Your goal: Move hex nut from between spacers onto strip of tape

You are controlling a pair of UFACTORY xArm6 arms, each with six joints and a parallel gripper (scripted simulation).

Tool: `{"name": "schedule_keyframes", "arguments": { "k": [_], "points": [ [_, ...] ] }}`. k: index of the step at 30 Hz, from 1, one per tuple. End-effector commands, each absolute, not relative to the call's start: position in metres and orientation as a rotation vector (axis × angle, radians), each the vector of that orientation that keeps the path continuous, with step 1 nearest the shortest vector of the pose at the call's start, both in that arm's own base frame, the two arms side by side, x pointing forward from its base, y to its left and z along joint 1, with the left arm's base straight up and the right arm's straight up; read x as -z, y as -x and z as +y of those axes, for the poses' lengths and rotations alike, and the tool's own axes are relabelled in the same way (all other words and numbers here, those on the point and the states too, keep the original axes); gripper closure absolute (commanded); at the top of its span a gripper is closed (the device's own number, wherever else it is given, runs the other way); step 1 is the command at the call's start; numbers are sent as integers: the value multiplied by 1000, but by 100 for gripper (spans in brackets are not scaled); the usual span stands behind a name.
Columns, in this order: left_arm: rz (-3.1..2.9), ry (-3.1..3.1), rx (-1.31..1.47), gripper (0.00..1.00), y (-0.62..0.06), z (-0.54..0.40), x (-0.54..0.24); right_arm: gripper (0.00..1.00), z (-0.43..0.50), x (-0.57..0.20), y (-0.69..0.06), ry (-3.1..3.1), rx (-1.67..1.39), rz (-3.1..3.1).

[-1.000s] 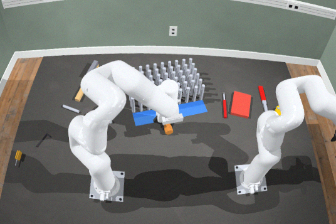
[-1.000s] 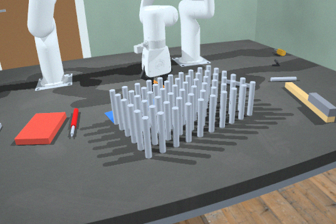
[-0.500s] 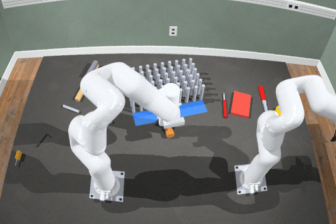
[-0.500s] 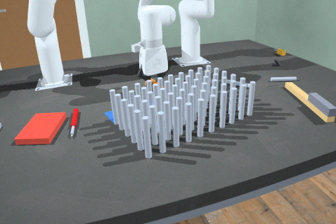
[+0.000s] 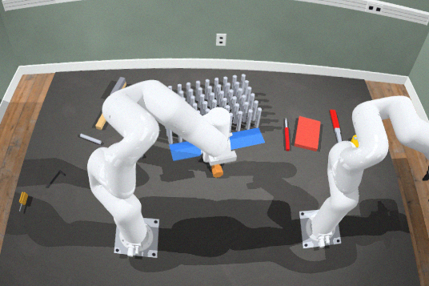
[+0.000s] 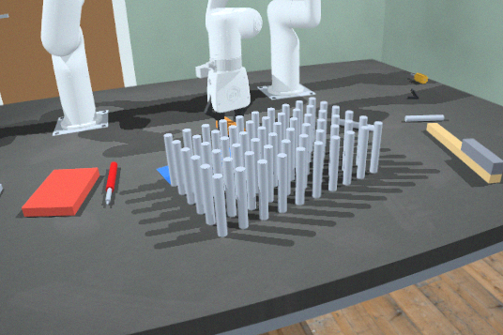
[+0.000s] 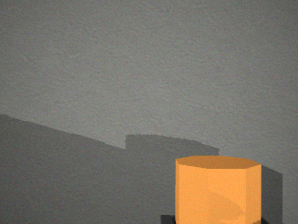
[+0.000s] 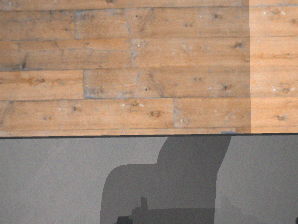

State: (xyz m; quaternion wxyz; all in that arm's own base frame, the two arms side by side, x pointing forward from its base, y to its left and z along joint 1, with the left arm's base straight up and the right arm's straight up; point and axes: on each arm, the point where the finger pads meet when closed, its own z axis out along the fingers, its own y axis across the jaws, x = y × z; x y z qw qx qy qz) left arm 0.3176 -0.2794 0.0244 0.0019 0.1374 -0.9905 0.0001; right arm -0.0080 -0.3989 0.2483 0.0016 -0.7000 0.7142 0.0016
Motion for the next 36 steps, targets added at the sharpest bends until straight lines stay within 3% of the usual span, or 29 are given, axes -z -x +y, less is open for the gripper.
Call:
{"name": "schedule_keyframes", "arguments": {
  "k": [1,36],
  "points": [
    [-3110,-431,-4,100,-318,-280,-26,0,-400,-250,8,2199,0,2244],
    [-3110,-431,-5,100,-296,-287,-26,0,-400,-250,8,2199,0,2244]
  ]
}}
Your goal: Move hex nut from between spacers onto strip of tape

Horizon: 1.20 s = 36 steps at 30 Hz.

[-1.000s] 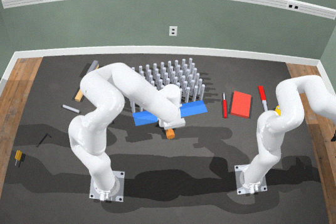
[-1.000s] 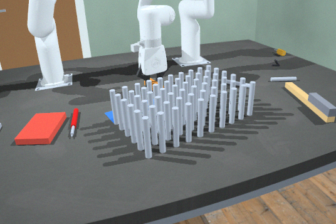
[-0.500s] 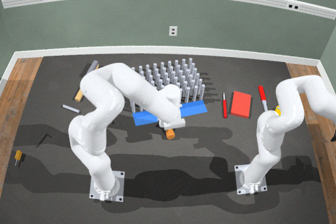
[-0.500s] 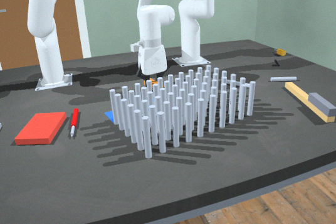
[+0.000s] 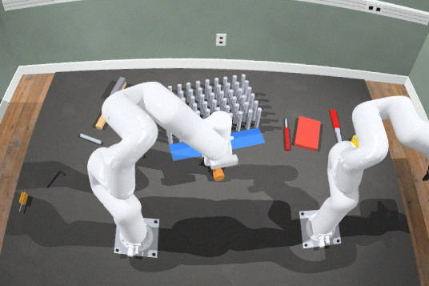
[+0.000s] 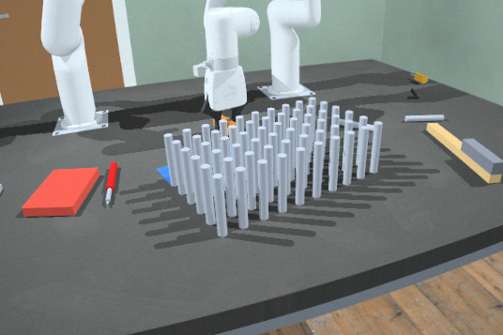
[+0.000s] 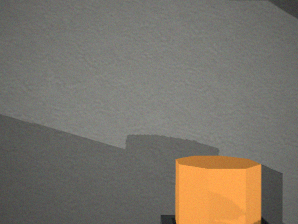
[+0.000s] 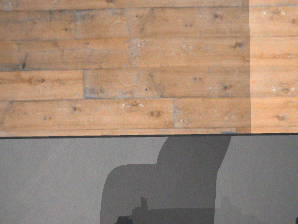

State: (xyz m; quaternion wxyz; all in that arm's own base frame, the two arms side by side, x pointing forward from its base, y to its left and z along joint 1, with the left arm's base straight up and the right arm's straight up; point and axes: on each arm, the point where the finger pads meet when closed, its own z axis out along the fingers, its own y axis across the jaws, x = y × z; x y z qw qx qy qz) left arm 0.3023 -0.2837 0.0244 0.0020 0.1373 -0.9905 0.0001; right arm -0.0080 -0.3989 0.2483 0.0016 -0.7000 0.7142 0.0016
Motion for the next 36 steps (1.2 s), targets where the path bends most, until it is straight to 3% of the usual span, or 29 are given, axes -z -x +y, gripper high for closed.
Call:
{"name": "schedule_keyframes", "arguments": {
  "k": [1,36],
  "points": [
    [-3110,-431,-5,100,-295,-287,-26,0,-400,-250,8,2199,0,2244],
    [-3110,-431,-5,100,-261,-297,-26,0,-400,-250,8,2199,0,2244]
  ]
}}
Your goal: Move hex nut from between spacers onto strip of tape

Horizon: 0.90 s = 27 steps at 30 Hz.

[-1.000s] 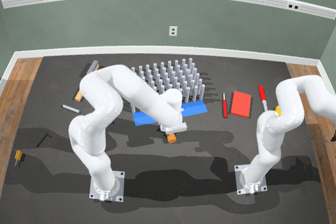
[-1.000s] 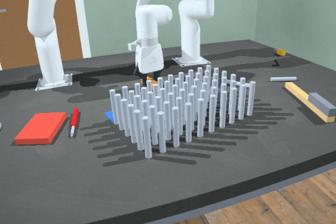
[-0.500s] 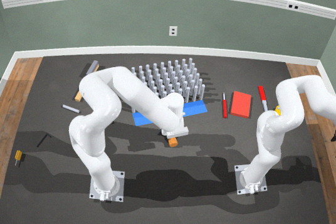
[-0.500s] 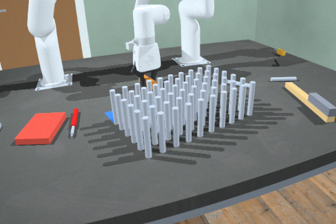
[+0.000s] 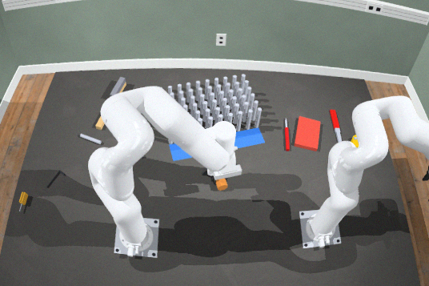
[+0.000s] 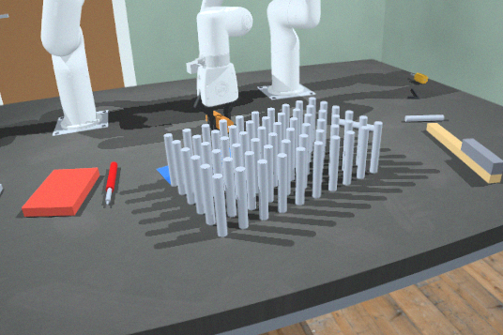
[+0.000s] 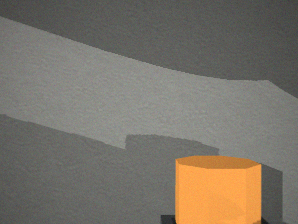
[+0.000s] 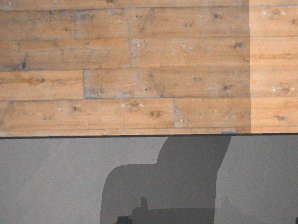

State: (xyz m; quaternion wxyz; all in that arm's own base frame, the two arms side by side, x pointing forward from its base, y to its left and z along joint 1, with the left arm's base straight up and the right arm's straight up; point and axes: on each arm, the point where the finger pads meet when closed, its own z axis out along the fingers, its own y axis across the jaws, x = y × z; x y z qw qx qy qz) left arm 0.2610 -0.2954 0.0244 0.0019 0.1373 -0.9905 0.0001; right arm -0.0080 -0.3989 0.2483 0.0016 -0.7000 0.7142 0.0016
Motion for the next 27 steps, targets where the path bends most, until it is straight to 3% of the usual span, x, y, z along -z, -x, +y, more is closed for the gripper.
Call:
{"name": "schedule_keyframes", "arguments": {
  "k": [1,27],
  "points": [
    [-3110,-431,-5,100,-261,-297,-26,0,-400,-250,8,2199,0,2244],
    [-3110,-431,-5,100,-250,-300,-25,0,-400,-250,8,2199,0,2244]
  ]
}}
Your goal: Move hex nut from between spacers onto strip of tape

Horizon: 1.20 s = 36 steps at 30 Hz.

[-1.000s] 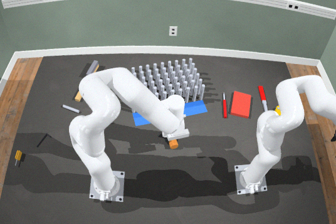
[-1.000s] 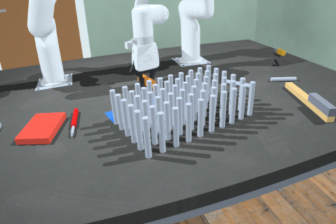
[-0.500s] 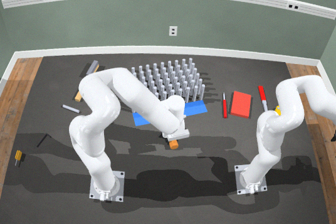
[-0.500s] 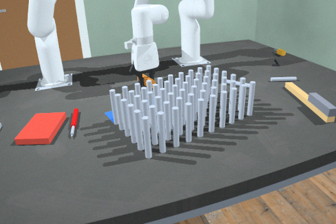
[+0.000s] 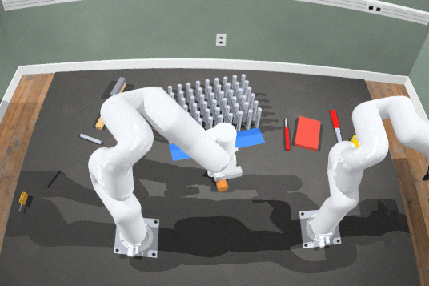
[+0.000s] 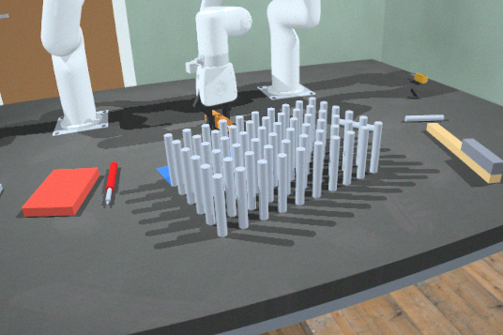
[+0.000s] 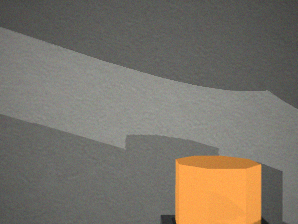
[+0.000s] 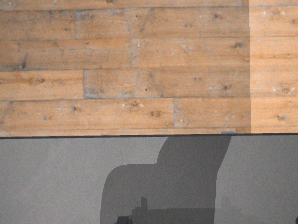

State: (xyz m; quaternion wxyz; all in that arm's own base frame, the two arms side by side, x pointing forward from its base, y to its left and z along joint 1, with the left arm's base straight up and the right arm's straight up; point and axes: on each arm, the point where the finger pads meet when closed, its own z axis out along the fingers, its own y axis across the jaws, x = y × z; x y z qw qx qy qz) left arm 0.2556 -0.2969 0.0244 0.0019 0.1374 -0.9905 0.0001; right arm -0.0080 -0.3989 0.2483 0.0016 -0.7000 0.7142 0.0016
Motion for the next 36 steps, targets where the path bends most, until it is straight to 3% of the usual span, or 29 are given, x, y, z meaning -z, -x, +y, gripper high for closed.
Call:
{"name": "schedule_keyframes", "arguments": {
  "k": [1,36],
  "points": [
    [-3110,-431,-5,100,-250,-300,-25,0,-400,-250,8,2199,0,2244],
    [-3110,-431,-5,100,-232,-305,-26,0,-400,-250,8,2199,0,2244]
  ]
}}
